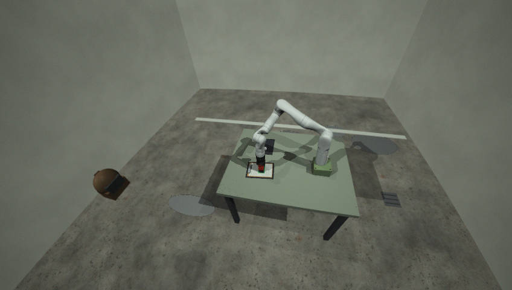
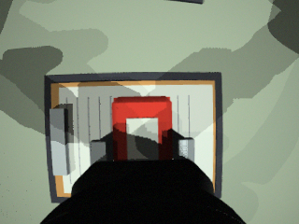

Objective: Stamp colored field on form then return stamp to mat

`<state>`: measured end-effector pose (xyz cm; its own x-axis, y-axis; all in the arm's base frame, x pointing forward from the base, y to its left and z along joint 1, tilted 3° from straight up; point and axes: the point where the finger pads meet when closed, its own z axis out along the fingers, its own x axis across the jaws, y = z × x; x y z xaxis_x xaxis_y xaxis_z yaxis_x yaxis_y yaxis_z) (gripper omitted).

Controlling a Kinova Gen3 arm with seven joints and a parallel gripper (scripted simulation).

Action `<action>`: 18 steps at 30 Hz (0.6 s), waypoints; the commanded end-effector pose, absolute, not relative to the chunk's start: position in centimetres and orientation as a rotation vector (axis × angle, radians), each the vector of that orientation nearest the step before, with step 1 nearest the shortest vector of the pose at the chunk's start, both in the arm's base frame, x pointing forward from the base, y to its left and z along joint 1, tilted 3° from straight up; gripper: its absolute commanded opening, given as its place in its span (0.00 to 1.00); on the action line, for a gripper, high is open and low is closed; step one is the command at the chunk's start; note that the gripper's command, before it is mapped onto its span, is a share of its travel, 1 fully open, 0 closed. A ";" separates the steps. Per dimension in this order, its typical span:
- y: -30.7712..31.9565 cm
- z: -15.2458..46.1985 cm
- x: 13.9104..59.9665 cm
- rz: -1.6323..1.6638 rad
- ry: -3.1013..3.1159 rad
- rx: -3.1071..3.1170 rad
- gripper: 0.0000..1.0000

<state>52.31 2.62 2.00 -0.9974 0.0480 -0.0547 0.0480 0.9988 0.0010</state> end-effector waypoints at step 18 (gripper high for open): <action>2.6 5.3 52.2 -0.001 3.083 0.075 0.61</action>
<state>51.68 2.87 3.66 -0.9983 0.0440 -0.0382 0.0438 0.9990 0.0046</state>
